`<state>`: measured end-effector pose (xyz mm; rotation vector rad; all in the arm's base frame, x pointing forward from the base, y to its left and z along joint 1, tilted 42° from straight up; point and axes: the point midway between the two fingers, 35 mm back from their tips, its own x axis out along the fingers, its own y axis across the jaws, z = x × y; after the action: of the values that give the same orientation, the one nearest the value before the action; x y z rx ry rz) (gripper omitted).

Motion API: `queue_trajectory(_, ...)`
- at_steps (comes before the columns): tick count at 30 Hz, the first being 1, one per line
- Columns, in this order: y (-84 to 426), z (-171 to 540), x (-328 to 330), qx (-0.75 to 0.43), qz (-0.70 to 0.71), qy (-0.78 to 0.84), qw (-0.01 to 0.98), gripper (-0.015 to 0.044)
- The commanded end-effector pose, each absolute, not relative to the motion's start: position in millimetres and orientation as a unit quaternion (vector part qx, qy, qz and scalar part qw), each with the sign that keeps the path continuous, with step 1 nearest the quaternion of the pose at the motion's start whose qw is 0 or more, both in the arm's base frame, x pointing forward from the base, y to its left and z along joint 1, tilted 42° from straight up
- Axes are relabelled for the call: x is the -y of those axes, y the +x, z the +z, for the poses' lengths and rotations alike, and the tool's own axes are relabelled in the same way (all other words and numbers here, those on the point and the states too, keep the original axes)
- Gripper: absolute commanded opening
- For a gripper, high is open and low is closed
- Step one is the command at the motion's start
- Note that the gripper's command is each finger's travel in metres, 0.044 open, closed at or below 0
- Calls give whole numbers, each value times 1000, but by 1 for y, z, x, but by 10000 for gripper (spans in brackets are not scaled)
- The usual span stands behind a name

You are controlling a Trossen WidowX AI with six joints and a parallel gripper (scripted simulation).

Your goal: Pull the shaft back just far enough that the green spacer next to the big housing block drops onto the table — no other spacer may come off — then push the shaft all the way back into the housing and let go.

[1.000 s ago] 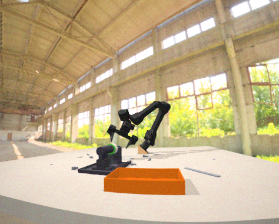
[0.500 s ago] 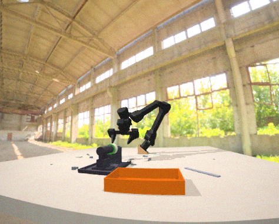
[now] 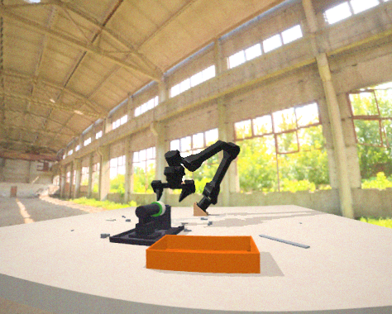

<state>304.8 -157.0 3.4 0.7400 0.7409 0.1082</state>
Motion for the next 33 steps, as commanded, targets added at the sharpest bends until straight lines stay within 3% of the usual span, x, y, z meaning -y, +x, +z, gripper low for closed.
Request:
queue_trajectory(1, 308, 2, 156, -352, 53, 356, 864, 440)
queue_trajectory(33, 337, -18, 142, -351, 53, 357, 864, 440)
